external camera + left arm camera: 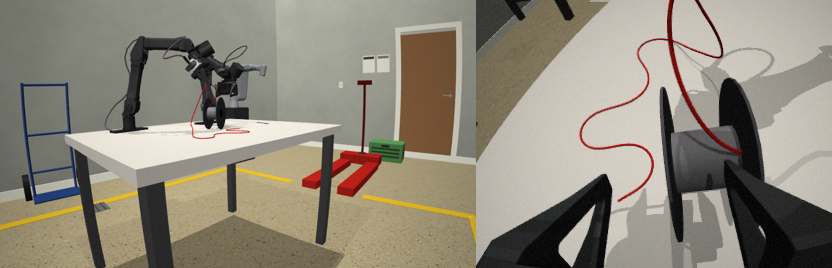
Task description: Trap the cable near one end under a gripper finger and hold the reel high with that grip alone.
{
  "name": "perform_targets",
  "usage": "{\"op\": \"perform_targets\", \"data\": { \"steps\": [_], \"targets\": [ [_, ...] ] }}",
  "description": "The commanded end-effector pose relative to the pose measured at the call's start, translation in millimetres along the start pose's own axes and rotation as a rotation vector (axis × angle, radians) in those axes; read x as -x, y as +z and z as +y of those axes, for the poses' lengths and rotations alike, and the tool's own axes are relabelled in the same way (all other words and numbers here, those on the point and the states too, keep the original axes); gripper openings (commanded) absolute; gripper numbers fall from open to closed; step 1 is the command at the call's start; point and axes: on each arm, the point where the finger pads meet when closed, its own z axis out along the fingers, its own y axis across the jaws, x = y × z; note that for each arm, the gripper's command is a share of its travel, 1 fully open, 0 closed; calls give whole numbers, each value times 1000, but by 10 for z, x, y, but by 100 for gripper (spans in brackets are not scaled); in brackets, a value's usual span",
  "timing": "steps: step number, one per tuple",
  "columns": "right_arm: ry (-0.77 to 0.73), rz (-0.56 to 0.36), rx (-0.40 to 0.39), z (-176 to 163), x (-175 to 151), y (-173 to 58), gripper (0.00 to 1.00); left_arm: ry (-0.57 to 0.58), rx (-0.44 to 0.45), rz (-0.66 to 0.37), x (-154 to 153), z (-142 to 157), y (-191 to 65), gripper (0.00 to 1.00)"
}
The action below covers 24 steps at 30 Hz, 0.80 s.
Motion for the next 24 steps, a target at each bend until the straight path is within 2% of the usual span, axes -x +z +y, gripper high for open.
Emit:
{"op": "perform_targets", "data": {
  "steps": [1,6,12,14,16,23,24],
  "targets": [
    [16,-5,41,93,79,-173,0,-14,-15,-2,-2,-17,-4,75],
    [30,-9,46,123,111,-138,0,-11,-11,-3,10,1,-12,75],
    [12,-31,3,0,66,116,0,-6,-9,-5,26,11,-16,75],
    [12,-31,3,0,66,116,0,-6,-9,-5,26,11,-16,75],
    [20,-17,26,65,69,1,0,-4,-13,-6,36,-7,-9,75],
    [10,-27,6,-18,55,110,0,-2,-17,-9,56,-29,-6,75],
    [15,-23,15,26,59,62,0,-2,-18,-9,59,-32,-6,75]
  ]
}}
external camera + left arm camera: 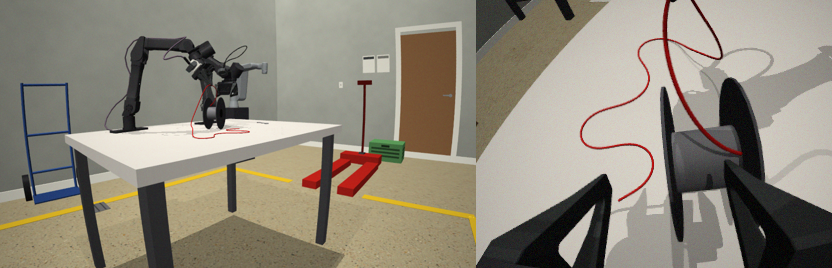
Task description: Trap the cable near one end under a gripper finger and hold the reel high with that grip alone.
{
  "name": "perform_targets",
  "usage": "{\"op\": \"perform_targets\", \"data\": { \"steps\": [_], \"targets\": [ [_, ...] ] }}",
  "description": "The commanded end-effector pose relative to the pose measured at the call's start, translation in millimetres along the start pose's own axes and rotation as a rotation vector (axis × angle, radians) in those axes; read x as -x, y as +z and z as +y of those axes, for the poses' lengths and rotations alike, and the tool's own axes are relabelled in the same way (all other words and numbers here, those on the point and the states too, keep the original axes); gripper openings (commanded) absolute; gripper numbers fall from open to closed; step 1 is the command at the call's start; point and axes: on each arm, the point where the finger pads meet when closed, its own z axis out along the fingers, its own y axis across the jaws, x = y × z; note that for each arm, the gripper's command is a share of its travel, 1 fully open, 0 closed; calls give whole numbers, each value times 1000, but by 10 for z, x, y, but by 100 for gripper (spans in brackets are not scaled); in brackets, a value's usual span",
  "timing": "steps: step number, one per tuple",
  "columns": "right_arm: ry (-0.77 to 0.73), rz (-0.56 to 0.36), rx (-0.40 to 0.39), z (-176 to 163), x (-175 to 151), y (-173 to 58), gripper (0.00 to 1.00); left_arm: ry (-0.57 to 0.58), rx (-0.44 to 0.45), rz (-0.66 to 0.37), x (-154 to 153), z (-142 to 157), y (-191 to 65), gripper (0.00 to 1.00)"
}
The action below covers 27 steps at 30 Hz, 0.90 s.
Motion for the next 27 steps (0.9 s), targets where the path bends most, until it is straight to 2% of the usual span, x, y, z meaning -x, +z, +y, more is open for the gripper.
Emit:
{"op": "perform_targets", "data": {
  "steps": [1,14,27],
  "targets": [
    [6,-25,5,-11,70,31,0,-1,-19,-10,63,-39,-3,75],
    [9,-19,15,18,87,-55,0,1,-7,-14,82,3,-29,75],
    [10,-21,13,-6,70,22,0,12,-15,-17,120,-24,-18,75]
  ]
}}
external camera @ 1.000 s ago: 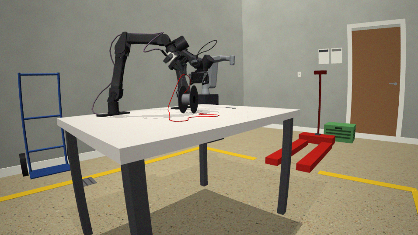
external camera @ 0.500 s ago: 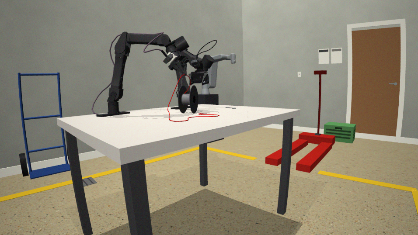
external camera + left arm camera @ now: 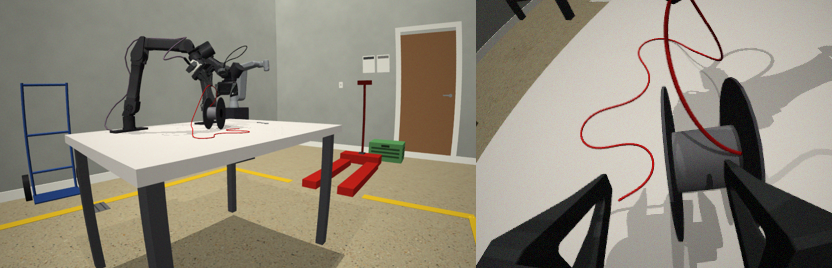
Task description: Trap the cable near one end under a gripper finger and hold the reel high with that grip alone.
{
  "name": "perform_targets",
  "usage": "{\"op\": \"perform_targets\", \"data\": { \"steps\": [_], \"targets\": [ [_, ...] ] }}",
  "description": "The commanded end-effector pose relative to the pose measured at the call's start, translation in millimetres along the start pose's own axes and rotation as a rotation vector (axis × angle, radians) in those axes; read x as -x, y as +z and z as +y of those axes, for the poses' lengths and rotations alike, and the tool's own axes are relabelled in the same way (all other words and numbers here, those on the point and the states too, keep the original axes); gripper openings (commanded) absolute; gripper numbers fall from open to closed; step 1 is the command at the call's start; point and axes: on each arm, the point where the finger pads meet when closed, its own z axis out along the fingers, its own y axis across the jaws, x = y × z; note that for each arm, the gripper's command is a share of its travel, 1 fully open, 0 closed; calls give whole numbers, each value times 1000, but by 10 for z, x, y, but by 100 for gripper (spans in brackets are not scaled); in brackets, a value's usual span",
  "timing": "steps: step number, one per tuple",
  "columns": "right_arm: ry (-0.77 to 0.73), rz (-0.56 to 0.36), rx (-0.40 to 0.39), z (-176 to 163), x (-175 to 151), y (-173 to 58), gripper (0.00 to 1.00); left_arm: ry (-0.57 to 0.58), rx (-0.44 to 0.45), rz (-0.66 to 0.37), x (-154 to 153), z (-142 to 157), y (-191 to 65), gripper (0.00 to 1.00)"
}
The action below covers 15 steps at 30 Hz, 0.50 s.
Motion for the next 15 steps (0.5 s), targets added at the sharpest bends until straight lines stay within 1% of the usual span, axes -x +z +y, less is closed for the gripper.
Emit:
{"op": "perform_targets", "data": {
  "steps": [1,7,8,15],
  "targets": [
    [13,-19,18,40,70,-12,0,13,-18,-18,125,-35,-15,75],
    [7,-29,2,-24,75,70,0,10,-8,-20,131,-4,-35,75],
    [14,-24,13,30,75,28,0,3,-12,-14,91,-19,-26,75],
    [17,-24,15,40,90,15,0,2,-12,-13,77,-24,-27,75]
  ]
}}
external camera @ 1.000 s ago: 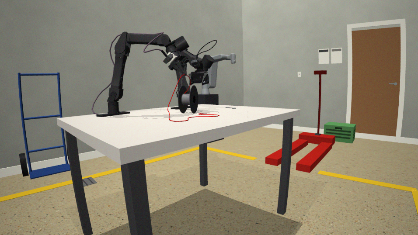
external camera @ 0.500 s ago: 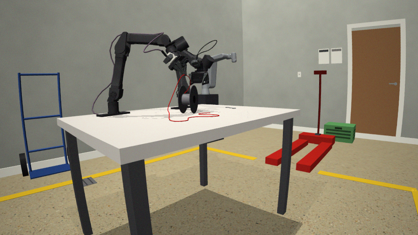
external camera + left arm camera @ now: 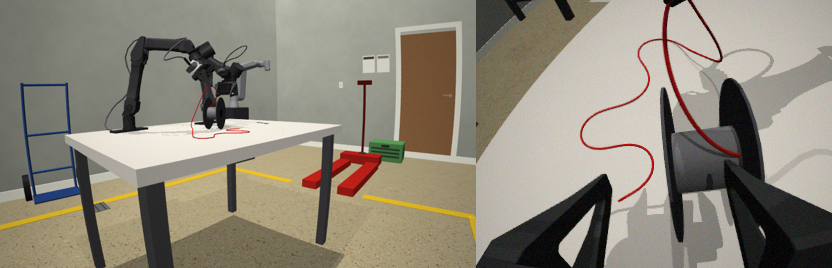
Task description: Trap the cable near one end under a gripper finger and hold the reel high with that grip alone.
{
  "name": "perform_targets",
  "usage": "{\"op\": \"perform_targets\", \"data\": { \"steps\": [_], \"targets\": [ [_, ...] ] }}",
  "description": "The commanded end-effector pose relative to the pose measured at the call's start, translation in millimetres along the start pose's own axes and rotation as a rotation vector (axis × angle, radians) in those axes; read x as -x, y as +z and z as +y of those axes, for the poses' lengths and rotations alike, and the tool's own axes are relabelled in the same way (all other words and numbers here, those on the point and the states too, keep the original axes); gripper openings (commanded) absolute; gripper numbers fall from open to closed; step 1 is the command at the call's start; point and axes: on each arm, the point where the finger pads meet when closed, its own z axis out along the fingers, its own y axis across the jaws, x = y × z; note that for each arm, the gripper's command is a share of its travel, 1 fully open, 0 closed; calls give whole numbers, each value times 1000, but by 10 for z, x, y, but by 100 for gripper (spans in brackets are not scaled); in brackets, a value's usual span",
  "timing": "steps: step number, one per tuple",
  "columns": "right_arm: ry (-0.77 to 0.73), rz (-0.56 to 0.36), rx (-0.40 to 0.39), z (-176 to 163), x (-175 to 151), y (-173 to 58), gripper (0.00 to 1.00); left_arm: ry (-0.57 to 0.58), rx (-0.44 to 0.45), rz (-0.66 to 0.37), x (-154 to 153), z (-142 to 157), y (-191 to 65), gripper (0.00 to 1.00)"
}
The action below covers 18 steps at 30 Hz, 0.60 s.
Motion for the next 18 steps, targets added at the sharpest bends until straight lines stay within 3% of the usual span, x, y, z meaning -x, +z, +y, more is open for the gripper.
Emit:
{"op": "perform_targets", "data": {
  "steps": [1,18],
  "targets": [
    [17,-24,15,48,98,-1,0,0,-10,-12,67,-21,-28,75],
    [22,-22,20,91,106,-35,0,-25,-22,5,-74,-20,71,75]
  ]
}}
